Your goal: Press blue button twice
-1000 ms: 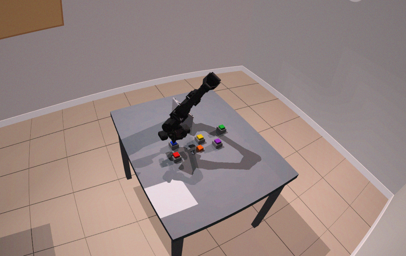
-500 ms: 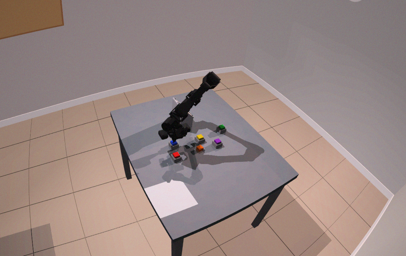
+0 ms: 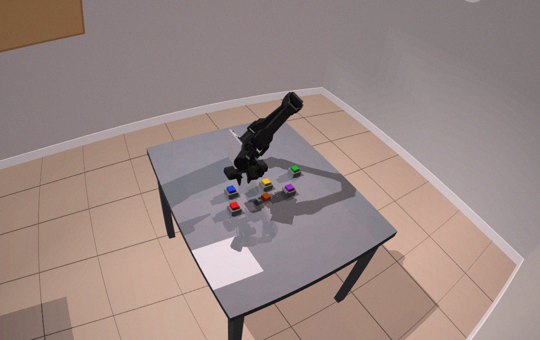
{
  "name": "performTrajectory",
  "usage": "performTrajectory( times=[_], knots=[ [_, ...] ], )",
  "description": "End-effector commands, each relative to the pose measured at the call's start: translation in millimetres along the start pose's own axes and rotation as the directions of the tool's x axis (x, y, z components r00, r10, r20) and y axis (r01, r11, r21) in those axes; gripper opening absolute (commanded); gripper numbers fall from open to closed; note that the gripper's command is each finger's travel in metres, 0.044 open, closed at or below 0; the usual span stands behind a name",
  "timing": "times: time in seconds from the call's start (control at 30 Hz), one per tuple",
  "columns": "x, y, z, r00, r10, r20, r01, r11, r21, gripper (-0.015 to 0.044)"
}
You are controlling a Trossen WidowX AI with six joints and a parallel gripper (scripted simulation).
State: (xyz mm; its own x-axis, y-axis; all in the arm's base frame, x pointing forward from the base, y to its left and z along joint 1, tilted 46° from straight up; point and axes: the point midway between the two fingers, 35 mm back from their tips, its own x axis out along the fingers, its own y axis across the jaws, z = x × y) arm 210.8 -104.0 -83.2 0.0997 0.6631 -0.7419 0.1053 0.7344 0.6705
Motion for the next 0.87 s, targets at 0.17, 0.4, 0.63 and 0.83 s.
performTrajectory(
  times=[0.17,0.4,0.63,0.83],
  knots=[
    [-33.4,134.1,55.7,0.999,-0.038,0.026,0.039,0.998,-0.041,0.0400],
    [-50.5,245.7,45.6,0.999,0.017,0.034,-0.016,1.000,-0.022,0.0400],
    [-61.1,309.8,17.2,0.997,0.070,0.019,-0.070,0.997,-0.012,0.0400],
    [-61.1,309.8,17.2,0.997,0.070,0.019,-0.070,0.997,-0.012,0.0400]
  ],
)
